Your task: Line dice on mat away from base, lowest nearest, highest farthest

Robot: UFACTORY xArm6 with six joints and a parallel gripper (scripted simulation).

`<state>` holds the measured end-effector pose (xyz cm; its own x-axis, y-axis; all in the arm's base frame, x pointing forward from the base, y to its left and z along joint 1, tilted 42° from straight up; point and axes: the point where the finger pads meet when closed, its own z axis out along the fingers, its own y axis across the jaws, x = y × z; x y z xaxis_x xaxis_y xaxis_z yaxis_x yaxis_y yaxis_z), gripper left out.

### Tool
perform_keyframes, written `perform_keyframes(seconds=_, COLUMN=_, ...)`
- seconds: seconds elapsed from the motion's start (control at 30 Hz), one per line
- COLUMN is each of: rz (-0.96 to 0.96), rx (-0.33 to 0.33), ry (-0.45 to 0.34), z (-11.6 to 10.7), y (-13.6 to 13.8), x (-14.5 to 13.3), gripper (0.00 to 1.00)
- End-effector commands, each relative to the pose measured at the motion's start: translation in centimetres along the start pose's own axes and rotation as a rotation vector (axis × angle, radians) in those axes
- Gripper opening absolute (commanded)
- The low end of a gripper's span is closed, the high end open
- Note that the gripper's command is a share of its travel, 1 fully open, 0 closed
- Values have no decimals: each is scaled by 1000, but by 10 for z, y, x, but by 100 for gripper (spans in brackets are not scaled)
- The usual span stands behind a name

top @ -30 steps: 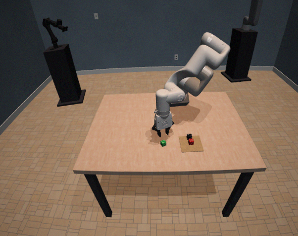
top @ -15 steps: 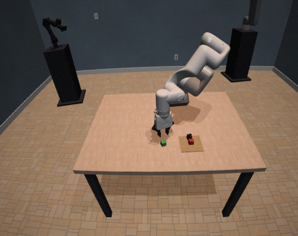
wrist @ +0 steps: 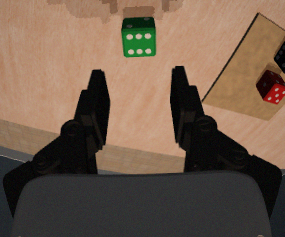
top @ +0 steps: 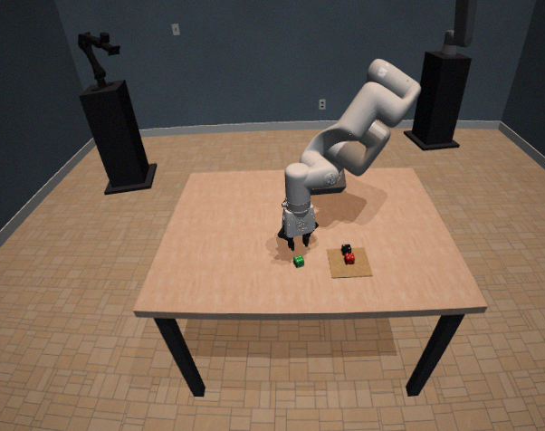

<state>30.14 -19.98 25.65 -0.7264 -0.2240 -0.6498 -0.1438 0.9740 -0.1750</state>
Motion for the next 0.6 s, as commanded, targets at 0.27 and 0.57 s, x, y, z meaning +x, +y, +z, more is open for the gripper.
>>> perform_keyframes(seconds=0.27, rz=-1, rx=2, ry=-1, z=7, y=-1, x=-1, gripper=47)
perform_keyframes(seconds=0.57, rz=-1, rx=2, ry=-1, z=20, y=0, x=-1, gripper=47)
